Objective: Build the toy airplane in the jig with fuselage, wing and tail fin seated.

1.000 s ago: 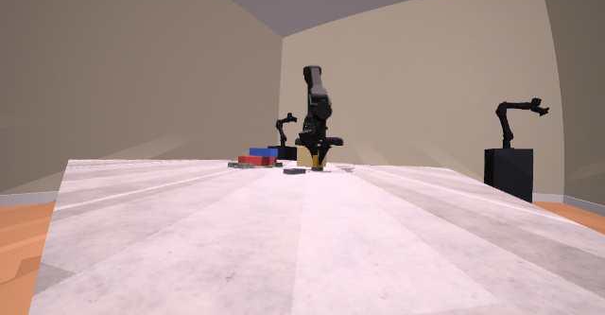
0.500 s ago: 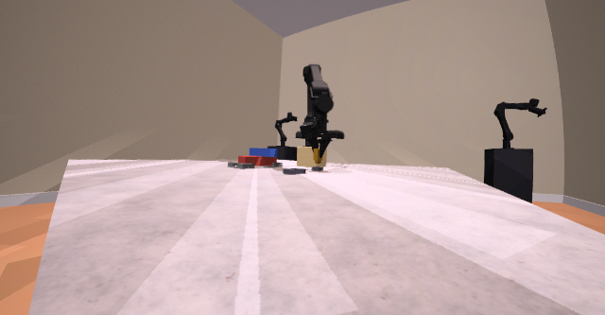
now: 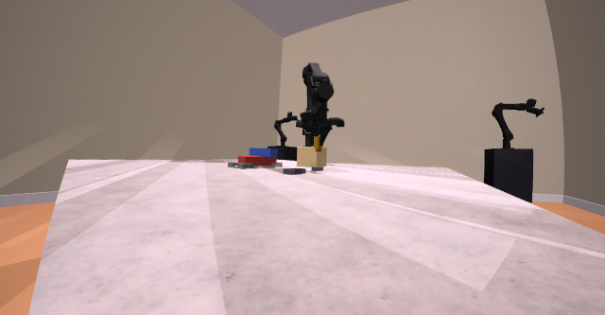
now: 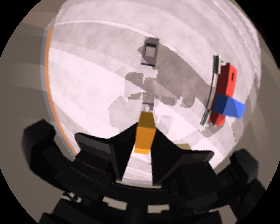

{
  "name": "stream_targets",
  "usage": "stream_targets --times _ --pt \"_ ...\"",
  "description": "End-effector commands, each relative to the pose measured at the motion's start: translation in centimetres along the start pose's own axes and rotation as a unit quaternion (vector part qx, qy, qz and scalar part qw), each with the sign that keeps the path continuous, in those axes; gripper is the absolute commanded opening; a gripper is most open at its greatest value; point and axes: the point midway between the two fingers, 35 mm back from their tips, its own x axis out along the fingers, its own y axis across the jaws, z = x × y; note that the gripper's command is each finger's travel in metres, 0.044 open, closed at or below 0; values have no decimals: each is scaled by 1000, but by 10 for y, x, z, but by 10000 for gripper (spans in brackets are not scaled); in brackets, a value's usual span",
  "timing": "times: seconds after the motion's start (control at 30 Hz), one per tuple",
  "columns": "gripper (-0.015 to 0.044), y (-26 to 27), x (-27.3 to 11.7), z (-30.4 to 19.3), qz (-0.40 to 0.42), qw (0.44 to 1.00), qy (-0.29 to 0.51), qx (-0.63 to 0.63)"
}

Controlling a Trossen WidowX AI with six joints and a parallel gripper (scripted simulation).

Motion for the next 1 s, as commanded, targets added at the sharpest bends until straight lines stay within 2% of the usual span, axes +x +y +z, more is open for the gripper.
stream_targets --times 0.0,0.5,0.97 --pt "0 1 -15 1 7 1000 -7 3" --pt "0 -6 -60 -5 9 1000 -7 6" --pt "0 -17 -59 15 10 1000 -5 23"
